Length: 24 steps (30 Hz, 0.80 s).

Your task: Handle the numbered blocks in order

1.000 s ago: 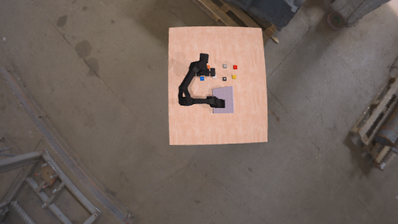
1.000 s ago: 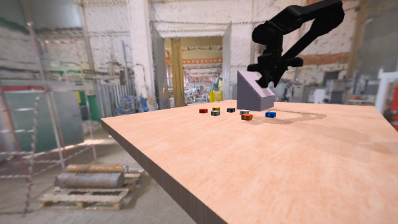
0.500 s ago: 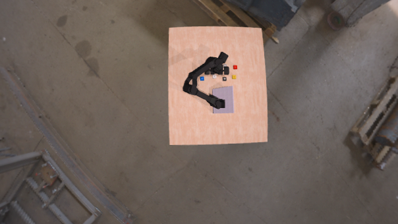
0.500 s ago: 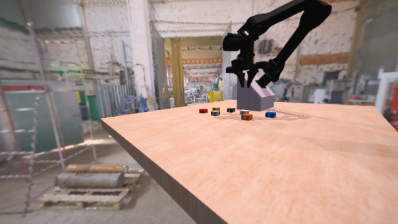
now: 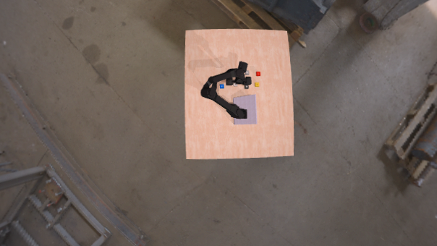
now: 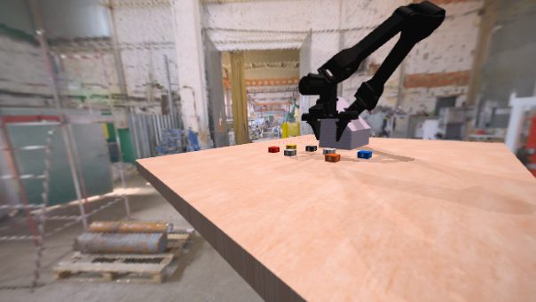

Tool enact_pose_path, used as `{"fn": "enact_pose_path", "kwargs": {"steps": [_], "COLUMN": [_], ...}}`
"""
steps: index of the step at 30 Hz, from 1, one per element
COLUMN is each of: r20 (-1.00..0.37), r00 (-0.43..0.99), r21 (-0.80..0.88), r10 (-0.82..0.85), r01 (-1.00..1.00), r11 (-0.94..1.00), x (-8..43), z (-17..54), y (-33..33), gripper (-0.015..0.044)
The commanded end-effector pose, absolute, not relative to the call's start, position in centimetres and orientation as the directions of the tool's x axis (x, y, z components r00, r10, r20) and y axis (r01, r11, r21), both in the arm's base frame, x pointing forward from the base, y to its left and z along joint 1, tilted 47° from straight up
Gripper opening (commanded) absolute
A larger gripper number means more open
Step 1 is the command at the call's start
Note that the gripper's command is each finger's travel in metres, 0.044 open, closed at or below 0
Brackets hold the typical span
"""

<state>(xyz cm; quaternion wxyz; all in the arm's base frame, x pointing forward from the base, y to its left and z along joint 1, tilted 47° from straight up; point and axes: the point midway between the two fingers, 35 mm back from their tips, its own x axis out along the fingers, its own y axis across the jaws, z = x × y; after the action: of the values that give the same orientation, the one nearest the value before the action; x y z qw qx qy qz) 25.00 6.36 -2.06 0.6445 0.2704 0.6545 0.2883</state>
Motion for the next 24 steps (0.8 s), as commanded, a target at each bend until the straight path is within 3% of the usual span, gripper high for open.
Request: {"fn": "enact_pose_path", "kwargs": {"steps": [1,24], "r20": [-0.684,-0.683], "r00": [-0.008,-0.008], "r21": [0.729,0.731], "r10": [0.729,0.731], "r01": [-0.013,-0.013], "r11": [0.684,0.683], "x": [25.2,25.1], "z": [-2.3,-4.7], "y": [6.6,9.2], "gripper": [0.0400,0.0400]}}
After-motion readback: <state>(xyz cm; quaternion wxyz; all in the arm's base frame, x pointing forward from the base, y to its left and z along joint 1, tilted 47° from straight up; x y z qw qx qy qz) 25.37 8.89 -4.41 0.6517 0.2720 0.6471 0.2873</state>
